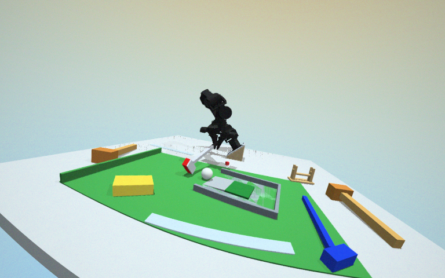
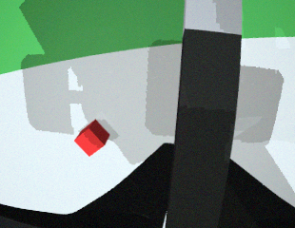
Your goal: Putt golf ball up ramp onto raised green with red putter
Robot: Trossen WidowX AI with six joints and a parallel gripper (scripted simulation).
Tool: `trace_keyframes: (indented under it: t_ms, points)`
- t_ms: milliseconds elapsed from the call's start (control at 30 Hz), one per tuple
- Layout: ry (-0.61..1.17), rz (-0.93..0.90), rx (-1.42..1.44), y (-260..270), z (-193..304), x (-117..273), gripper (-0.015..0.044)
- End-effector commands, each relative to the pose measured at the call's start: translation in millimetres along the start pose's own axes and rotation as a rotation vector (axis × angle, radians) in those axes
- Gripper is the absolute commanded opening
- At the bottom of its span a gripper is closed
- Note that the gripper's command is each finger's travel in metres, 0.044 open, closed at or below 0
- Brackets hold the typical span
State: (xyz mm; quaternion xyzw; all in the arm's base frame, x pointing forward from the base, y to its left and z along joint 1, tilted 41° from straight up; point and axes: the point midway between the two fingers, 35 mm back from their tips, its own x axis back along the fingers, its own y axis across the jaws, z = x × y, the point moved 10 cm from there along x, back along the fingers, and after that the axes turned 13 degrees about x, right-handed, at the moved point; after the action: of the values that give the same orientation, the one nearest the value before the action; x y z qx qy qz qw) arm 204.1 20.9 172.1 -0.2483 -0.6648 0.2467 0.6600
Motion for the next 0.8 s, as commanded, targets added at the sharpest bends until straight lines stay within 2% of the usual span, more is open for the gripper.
trace_keyframes:
  t_ms: [0,433,767]
  points:
    - [-0.002,0.003,-0.015,4,0,4,0.0000]
    - [-0.001,0.002,-0.014,4,0,59,0.0000]
    - [-0.003,0.002,-0.010,4,0,53,0.0000]
